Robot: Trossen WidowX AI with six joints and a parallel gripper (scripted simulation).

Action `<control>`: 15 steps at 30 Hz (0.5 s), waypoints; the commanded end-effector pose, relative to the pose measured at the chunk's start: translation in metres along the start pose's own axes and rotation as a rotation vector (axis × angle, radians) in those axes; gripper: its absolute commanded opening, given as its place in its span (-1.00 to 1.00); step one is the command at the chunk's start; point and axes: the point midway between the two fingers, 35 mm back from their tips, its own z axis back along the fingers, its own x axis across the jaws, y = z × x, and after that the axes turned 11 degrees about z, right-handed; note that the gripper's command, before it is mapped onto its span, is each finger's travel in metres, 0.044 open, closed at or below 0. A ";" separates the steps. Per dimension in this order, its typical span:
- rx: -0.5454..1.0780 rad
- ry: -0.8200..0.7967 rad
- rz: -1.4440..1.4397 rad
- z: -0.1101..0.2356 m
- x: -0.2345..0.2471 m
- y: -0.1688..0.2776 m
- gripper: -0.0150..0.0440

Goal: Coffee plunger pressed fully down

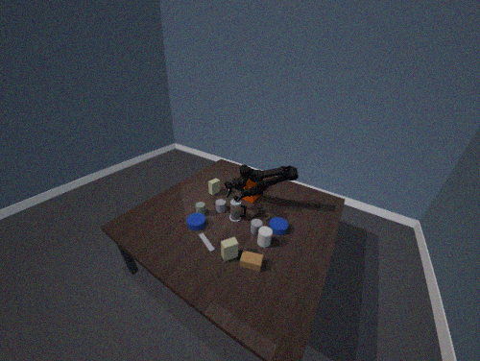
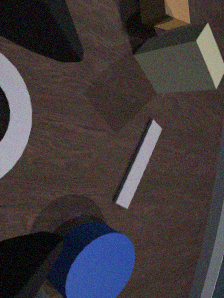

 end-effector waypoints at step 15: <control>0.027 0.002 -0.010 0.052 -0.007 -0.043 1.00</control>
